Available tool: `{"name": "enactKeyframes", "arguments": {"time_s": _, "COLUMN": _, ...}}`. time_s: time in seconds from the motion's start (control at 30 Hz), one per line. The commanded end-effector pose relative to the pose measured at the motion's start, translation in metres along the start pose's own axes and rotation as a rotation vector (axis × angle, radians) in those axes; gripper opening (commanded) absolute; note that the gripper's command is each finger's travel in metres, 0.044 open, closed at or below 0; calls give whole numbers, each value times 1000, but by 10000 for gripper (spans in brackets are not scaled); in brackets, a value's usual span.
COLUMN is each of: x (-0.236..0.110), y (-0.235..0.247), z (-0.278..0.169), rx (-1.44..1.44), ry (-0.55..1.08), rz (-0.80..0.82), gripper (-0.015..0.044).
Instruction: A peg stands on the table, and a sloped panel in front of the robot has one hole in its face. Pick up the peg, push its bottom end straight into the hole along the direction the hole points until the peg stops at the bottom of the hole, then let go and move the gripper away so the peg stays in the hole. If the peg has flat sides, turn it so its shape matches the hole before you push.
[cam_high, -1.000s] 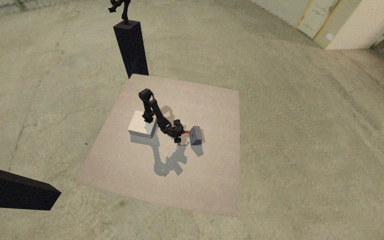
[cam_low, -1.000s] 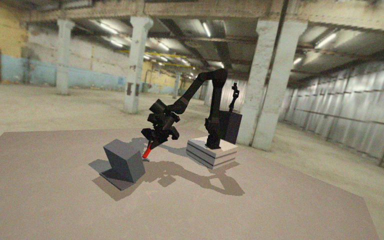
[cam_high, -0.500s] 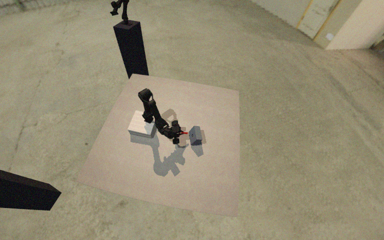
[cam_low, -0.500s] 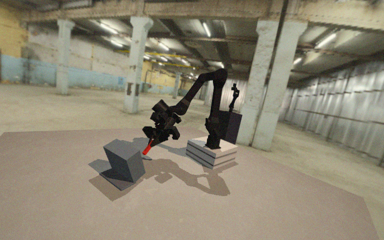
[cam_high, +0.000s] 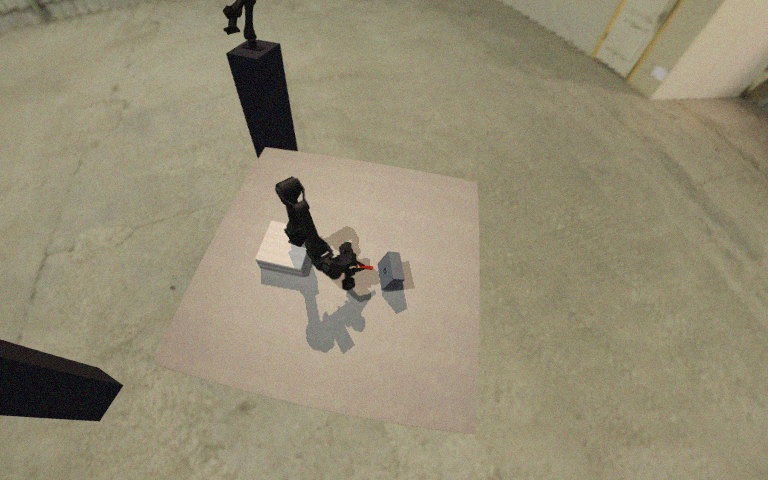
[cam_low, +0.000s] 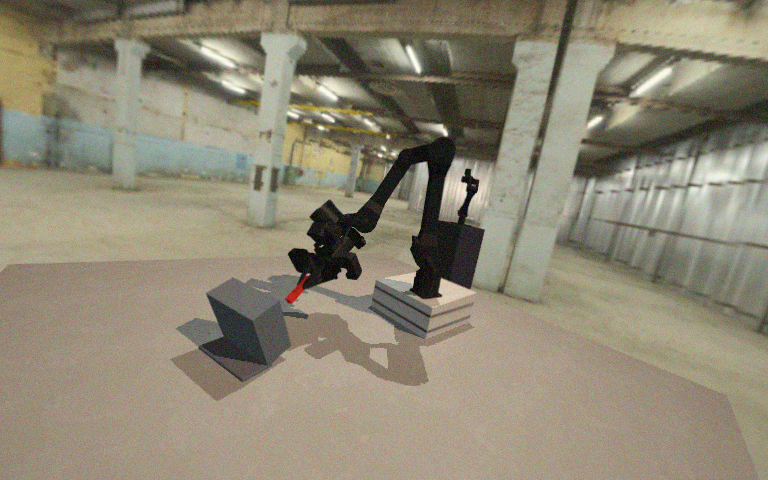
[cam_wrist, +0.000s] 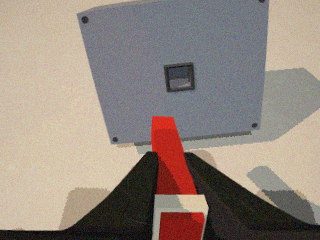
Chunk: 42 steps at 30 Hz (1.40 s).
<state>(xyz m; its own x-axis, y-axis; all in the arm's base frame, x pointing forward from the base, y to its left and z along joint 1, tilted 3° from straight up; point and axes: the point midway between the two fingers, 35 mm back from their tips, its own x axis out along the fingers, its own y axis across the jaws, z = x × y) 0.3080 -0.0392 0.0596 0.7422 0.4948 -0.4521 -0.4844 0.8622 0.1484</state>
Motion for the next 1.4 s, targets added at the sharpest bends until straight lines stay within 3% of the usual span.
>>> {"name": "enactKeyframes", "arguments": {"time_s": 0.0, "x": -4, "y": 0, "z": -2, "rx": -20, "ry": -18, "rz": -2, "gripper": 0}}
{"name": "enactKeyframes", "arguments": {"time_s": 0.5, "x": -19, "y": -4, "z": -5, "rx": -98, "ry": -83, "rz": -32, "gripper": 0}}
{"name": "enactKeyframes", "arguments": {"time_s": 1.37, "x": 0, "y": -9, "z": -1, "rx": -143, "ry": -108, "rz": -51, "gripper": 0}}
